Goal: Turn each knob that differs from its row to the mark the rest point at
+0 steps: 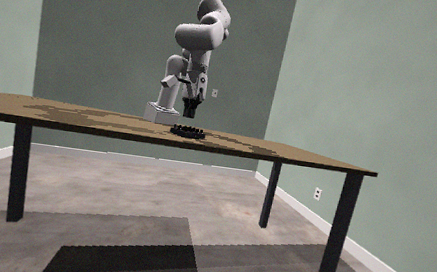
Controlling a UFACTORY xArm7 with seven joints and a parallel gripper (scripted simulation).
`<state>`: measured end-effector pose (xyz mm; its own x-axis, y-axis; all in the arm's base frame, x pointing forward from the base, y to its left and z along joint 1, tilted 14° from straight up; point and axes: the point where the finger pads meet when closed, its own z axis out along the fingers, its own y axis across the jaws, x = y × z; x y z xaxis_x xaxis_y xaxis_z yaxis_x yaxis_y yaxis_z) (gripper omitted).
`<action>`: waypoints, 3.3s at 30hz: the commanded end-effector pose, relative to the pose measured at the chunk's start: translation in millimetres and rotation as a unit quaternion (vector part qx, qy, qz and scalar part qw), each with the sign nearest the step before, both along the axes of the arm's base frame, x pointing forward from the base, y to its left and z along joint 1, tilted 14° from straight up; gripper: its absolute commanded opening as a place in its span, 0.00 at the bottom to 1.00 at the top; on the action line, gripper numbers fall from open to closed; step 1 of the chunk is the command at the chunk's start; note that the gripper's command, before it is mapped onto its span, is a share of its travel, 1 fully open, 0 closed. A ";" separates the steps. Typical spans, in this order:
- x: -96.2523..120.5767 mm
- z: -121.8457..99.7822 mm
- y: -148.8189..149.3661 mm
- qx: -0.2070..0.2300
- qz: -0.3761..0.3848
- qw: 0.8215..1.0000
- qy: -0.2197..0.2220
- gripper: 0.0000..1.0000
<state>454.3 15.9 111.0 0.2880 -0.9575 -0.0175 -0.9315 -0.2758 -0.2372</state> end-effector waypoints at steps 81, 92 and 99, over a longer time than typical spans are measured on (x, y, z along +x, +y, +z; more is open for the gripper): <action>10.1 -35.4 3.5 0.000 0.000 1.000 -0.001 0.19; 10.7 -37.9 3.7 0.000 0.000 1.000 -0.001 0.19; 11.8 -42.7 4.1 0.000 0.000 1.000 -0.001 0.19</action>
<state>464.5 20.3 69.9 0.2877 -0.9576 -0.0176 -0.9316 -0.2756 -0.2369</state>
